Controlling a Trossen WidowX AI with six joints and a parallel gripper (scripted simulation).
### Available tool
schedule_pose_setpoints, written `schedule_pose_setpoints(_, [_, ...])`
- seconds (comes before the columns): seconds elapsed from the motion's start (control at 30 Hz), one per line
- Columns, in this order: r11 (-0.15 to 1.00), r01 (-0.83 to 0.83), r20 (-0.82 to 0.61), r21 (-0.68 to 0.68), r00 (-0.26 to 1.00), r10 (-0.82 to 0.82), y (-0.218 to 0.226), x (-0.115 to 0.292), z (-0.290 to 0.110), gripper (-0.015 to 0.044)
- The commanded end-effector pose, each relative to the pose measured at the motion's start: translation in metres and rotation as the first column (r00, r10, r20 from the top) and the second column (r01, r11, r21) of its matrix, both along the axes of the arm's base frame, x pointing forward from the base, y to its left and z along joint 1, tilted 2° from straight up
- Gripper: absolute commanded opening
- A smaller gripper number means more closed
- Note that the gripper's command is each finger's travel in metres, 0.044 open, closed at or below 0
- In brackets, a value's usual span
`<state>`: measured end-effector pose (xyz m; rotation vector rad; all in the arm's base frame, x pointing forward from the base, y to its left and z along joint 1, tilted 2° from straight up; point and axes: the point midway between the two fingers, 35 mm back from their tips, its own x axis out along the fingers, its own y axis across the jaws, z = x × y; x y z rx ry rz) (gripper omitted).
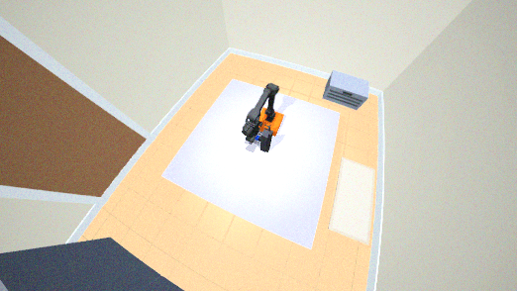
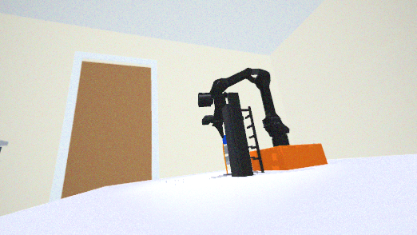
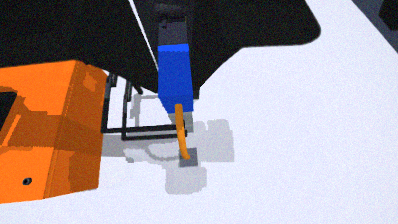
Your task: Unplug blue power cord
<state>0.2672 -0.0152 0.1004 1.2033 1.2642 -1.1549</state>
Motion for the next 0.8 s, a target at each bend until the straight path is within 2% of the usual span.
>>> schedule_pose_setpoints(0.0, [0.999, 0.014, 0.002, -0.035, 1.0, -0.014, -0.018, 0.002, 0.001, 0.0])
schedule_pose_setpoints(0.7, [0.999, 0.015, 0.002, -0.038, 1.0, -0.015, -0.052, 0.0, 0.002, 0.0])
schedule_pose_setpoints(0.77, [0.999, 0.016, 0.001, -0.038, 1.0, -0.016, -0.046, -0.001, 0.001, 0.0053])
